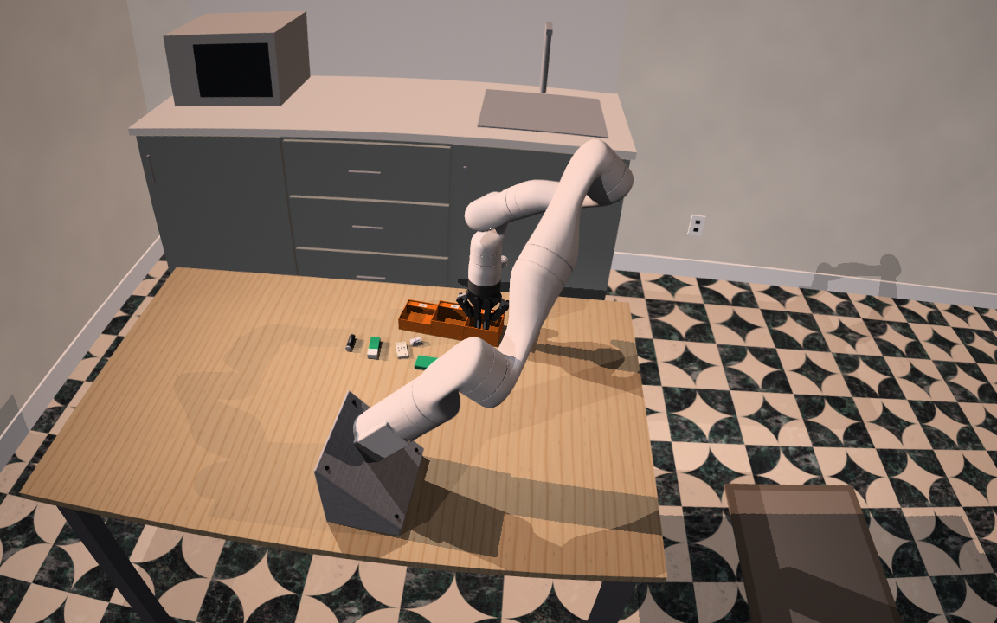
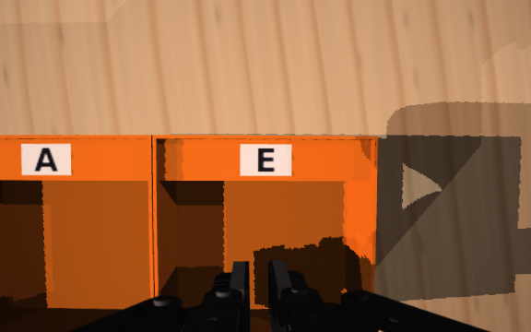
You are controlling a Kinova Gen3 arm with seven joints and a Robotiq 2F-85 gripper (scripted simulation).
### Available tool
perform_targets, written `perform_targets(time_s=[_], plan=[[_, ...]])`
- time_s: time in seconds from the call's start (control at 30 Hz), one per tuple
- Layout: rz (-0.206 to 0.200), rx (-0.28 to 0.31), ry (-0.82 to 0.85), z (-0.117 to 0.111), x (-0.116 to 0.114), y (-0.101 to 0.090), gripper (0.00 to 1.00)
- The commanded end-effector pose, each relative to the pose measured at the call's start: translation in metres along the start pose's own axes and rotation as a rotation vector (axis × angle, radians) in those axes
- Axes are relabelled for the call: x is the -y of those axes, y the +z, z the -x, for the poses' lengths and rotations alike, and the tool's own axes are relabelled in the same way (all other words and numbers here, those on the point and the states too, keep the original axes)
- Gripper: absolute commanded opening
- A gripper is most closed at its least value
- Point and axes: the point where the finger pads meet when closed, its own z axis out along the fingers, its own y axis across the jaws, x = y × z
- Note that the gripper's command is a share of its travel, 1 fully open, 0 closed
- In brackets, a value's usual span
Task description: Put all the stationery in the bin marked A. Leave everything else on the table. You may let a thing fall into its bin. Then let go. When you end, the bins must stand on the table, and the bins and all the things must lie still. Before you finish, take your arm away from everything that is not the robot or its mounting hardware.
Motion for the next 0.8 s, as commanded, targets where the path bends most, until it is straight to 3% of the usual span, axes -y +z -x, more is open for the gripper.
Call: perform_targets(time_s=[0.0, 0.43, 0.7, 0.77], plan=[[-0.002, -0.007, -0.002, -0.003, 0.001, -0.009, 0.09], [-0.002, -0.006, -0.001, -0.002, 0.001, -0.024, 0.09], [-0.003, -0.006, -0.002, -0.002, 0.001, -0.056, 0.09], [-0.003, -0.006, -0.001, -0.002, 0.001, -0.056, 0.09]])
